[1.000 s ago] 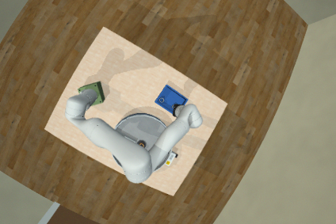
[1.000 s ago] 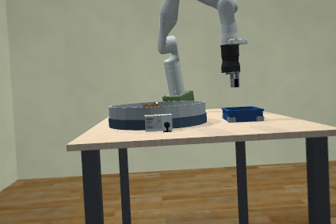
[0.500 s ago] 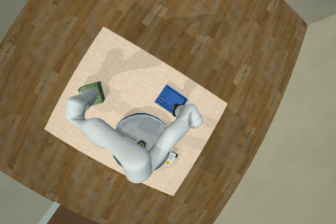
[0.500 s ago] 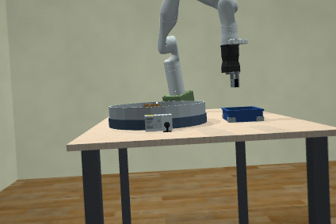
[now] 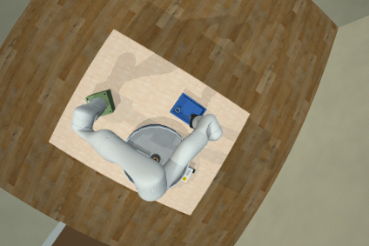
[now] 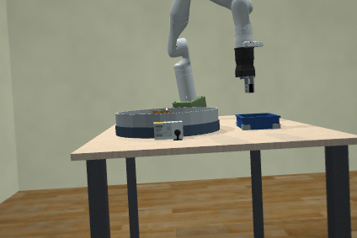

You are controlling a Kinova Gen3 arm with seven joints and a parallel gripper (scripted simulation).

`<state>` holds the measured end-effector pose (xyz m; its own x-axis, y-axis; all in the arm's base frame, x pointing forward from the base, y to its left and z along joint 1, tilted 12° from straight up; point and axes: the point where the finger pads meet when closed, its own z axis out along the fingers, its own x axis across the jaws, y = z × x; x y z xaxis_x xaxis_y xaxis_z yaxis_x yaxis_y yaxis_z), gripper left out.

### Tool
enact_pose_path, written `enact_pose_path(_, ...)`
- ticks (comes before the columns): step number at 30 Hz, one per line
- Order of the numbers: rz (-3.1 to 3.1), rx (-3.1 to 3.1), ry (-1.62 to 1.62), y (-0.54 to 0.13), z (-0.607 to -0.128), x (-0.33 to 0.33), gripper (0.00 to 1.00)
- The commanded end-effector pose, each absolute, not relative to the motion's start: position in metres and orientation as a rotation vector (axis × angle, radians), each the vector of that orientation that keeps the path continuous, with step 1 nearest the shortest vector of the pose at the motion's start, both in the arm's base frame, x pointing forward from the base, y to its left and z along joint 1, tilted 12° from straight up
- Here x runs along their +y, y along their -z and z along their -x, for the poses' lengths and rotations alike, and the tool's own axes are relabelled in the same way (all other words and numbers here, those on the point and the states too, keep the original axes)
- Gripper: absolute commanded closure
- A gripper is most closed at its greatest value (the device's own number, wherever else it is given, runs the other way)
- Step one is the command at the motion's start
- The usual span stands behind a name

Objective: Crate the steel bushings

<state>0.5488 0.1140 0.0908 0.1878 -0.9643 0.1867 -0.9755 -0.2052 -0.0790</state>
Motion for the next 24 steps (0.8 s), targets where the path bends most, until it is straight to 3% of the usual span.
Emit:
enact_pose_path(1, -2.378, -1.944, -0.304, -0.092, -0.5493, 0.1144, 0.58)
enact_pose_path(17, -2.378, -1.944, -0.304, -0.092, -0.5493, 0.1144, 0.58)
enact_pose_path(18, -2.378, -1.944, -0.304, -0.092, -0.5493, 0.1144, 0.0)
enact_pose_path(24, -2.378, -1.944, -0.304, -0.092, -0.5493, 0.1144, 0.0)
